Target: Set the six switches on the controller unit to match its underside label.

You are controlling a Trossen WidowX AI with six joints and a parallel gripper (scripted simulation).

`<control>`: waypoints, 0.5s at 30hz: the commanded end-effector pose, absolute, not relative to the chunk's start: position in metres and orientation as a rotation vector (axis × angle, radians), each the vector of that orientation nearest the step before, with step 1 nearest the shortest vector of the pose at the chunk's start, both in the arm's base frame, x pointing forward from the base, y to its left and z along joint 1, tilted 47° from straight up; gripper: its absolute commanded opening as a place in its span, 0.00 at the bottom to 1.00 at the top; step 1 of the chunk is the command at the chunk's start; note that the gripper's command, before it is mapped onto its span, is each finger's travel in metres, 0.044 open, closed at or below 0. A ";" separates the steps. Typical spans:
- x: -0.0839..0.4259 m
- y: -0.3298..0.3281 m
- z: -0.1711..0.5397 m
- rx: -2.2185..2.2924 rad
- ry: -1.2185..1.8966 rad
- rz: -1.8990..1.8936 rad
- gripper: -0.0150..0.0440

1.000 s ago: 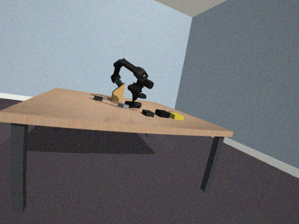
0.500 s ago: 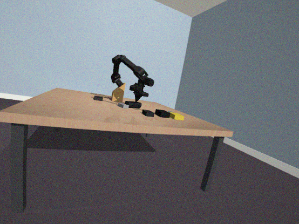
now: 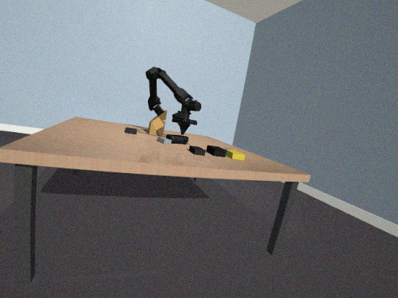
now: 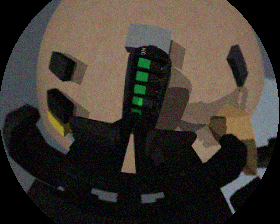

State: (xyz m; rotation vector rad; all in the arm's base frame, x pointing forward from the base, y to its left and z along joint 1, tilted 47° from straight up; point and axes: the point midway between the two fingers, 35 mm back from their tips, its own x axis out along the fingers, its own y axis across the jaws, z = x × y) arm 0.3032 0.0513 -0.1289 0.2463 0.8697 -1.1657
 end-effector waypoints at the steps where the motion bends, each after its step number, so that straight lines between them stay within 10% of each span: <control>1: 0.287 0.050 -0.130 0.263 0.867 -1.118 0.25; 15: 0.232 0.040 -0.123 0.325 0.838 -0.954 0.25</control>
